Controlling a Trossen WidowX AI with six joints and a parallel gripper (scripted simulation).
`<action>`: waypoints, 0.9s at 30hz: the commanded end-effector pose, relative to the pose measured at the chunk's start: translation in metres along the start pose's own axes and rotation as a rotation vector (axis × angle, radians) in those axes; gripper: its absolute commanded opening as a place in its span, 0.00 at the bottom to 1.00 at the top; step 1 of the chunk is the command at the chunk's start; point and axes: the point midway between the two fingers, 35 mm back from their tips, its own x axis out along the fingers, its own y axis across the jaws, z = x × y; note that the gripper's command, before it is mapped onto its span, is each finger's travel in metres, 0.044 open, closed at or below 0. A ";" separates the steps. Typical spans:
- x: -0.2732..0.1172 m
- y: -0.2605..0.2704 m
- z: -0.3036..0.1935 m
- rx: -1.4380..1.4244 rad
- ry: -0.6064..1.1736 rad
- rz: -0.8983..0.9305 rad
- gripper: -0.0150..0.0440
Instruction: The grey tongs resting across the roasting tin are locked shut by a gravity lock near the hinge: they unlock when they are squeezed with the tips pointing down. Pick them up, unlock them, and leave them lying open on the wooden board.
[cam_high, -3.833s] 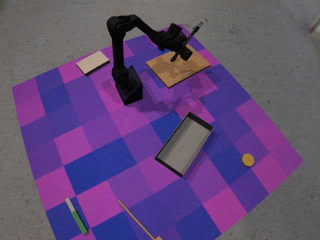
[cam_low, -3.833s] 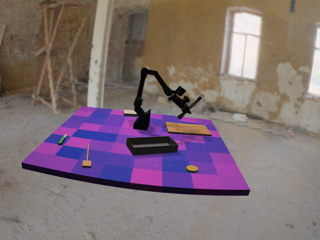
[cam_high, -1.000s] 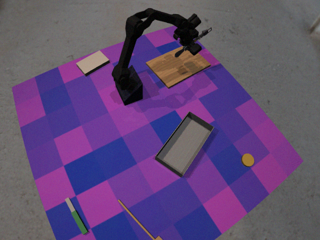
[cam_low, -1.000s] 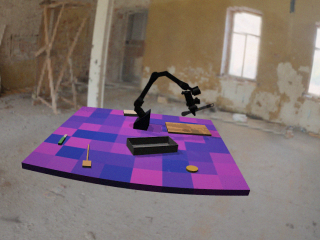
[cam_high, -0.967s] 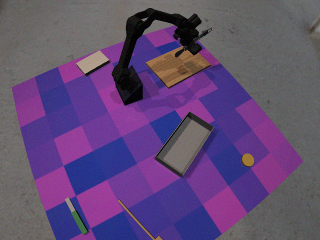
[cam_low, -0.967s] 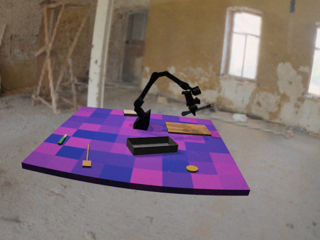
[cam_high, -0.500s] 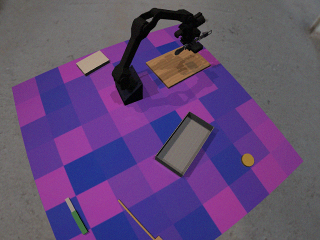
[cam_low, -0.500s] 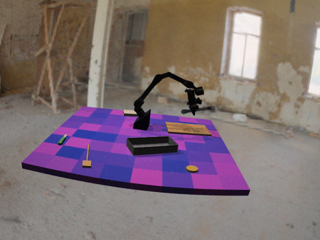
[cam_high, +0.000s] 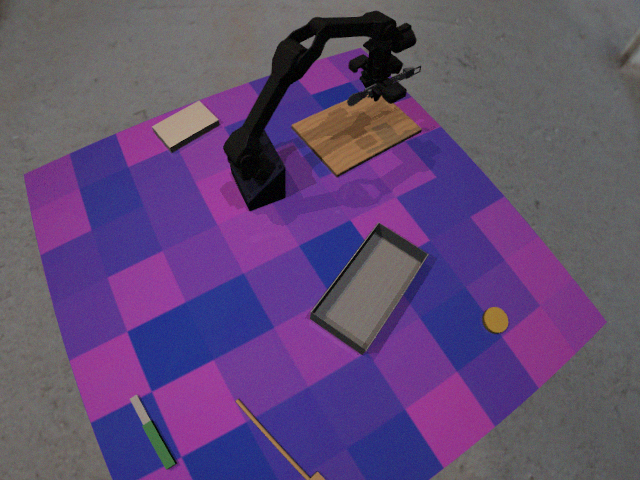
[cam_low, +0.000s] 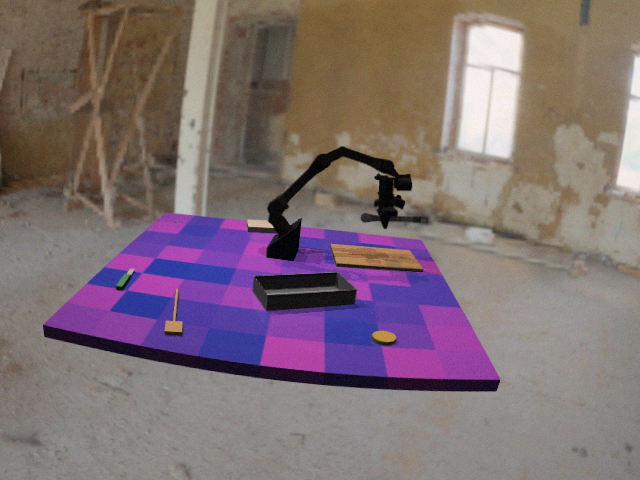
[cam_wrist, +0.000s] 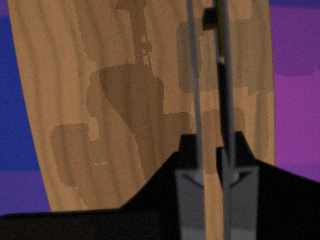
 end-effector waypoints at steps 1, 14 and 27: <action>-0.007 0.001 -0.001 -0.007 0.027 0.008 0.00; -0.013 0.002 -0.009 -0.007 0.110 0.014 0.00; -0.001 0.002 -0.008 -0.007 0.109 0.014 0.00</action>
